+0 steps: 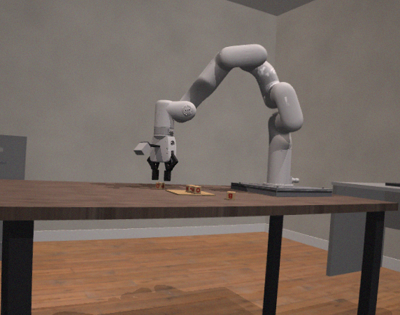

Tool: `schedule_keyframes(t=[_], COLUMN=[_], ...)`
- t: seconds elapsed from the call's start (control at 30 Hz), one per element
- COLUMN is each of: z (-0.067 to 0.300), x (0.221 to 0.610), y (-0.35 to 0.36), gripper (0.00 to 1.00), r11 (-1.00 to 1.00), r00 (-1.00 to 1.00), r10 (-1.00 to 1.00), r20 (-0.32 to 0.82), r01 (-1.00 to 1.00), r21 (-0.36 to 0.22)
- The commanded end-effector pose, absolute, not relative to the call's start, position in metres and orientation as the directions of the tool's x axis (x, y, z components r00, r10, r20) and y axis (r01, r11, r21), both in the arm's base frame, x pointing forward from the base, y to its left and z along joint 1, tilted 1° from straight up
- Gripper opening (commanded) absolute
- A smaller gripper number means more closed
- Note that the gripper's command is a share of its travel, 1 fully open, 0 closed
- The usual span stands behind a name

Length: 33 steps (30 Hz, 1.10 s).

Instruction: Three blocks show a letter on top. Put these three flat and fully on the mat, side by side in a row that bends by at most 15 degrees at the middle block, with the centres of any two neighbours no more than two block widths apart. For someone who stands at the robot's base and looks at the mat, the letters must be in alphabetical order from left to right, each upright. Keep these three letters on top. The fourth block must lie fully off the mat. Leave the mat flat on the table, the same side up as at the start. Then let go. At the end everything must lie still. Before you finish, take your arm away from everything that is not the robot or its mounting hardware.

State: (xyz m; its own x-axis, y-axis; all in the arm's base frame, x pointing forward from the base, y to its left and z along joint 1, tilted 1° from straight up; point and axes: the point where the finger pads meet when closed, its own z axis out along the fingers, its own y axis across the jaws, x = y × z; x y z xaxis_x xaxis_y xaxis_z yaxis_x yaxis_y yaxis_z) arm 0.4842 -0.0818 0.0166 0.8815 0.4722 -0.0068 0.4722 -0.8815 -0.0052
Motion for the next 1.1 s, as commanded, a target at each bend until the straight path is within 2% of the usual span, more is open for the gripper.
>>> schedule_keyframes(t=[0.0, 1.07], z=[0.018, -0.011], x=[0.486, 0.485], y=[-0.082, -0.082], gripper=[0.62, 0.62], r11=[-0.881, -0.881], r00=[0.881, 0.881], r10=[0.472, 0.472], r20=[-0.004, -0.004], r01=[0.472, 0.472], r21=[-0.003, -0.003])
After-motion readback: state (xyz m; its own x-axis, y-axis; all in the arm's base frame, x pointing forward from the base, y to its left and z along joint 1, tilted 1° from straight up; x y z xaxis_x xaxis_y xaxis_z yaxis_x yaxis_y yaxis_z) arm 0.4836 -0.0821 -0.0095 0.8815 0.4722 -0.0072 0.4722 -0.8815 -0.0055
